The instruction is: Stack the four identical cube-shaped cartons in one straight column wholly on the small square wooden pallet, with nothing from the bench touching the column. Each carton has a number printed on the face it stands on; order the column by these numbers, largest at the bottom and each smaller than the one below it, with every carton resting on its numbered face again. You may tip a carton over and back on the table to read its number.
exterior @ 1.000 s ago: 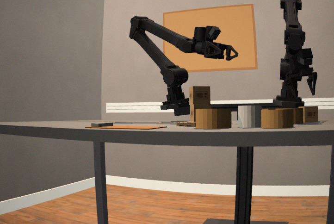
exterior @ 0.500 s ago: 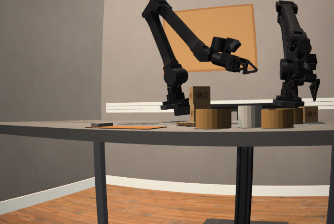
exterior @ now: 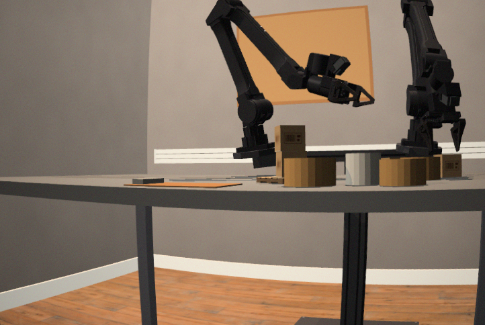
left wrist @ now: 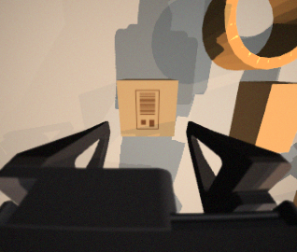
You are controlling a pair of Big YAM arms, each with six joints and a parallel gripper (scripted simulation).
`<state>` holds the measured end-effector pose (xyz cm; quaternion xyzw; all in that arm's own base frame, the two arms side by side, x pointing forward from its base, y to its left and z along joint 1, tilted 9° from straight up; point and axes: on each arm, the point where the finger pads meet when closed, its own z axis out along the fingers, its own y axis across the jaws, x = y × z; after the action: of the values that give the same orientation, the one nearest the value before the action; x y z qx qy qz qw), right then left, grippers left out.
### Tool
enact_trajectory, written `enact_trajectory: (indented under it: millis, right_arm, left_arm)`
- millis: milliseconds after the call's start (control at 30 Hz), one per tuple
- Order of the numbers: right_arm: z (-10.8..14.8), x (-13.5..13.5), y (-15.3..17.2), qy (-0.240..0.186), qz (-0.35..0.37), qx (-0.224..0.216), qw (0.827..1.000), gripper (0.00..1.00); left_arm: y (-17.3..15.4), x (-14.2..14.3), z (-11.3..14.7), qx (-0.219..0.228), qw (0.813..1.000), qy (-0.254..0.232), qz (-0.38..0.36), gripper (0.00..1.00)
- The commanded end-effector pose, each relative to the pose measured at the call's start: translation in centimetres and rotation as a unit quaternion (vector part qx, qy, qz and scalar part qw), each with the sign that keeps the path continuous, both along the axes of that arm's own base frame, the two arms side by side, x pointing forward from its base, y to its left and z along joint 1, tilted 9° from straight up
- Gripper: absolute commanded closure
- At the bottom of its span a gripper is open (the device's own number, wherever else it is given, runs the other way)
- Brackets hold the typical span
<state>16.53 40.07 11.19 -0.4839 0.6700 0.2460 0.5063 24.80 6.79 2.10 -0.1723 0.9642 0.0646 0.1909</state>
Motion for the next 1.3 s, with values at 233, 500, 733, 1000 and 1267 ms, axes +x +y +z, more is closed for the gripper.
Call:
enact_trajectory:
  millis: [233, 500, 733, 1000, 1267]
  right_arm:
    - [2.3, 0.4, 1.8, -0.009, 0.003, 0.028, 1.000, 0.00]
    - [2.3, 0.4, 1.8, -0.009, 0.003, 0.028, 1.000, 0.00]
    - [2.3, 0.4, 1.8, -0.009, 0.003, 0.028, 1.000, 0.00]
    - [2.3, 0.4, 1.8, -0.009, 0.003, 0.028, 1.000, 0.00]
    - [2.3, 0.4, 1.8, -0.009, 0.003, 0.028, 1.000, 0.00]
  left_arm:
    - [0.8, 1.1, -1.0, 0.003, 1.000, -0.007, 0.002, 0.17]
    - [0.9, 1.0, -2.2, 0.002, 1.000, -0.003, 0.002, 0.17]
    - [1.0, 1.1, -3.2, 0.002, 1.000, -0.001, 0.002, 0.17]
    - [1.3, 1.8, -4.1, 0.002, 1.000, -0.003, 0.002, 0.17]
    - [1.5, 2.2, -4.8, 0.002, 1.000, -0.004, 0.002, 0.17]
